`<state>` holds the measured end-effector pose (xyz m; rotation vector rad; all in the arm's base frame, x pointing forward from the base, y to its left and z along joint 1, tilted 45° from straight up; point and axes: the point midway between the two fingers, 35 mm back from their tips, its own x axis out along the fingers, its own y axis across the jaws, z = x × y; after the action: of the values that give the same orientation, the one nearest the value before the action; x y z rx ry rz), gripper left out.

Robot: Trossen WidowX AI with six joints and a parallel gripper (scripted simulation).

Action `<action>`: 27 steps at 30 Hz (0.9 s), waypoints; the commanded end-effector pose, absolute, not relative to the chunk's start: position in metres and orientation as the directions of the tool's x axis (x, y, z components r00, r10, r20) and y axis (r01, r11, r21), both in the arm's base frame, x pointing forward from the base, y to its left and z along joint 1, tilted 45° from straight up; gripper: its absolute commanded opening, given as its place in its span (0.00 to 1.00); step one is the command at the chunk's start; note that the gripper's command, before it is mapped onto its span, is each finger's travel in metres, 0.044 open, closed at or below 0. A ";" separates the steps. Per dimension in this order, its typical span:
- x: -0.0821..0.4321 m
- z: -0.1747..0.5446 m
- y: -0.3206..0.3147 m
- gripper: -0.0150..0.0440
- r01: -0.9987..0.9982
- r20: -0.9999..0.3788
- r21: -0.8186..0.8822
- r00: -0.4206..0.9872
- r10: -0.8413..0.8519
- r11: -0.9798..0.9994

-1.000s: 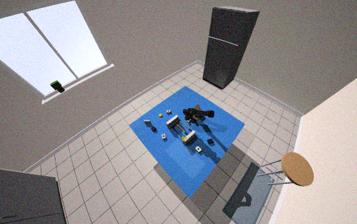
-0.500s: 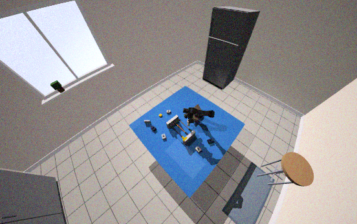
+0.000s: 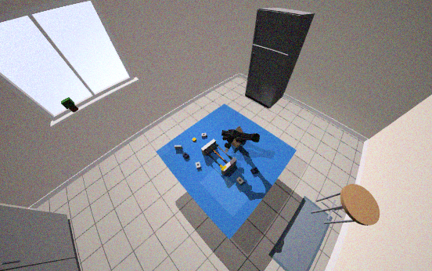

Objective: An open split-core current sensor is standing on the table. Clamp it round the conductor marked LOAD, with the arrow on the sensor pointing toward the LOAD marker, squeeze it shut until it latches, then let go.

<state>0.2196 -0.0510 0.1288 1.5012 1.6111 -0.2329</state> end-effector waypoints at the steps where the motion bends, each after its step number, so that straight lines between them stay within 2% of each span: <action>1: 0.223 0.131 -0.053 0.25 0.919 -0.692 0.363 0.154 0.705 0.156; 7: 0.235 0.131 -0.055 0.25 0.937 -0.695 0.331 0.158 0.702 0.116; 27: 0.343 0.129 -0.051 0.25 0.973 -0.698 0.229 0.178 0.694 -0.019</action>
<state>0.3278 -0.0540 0.1294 1.7514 1.5816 -0.5119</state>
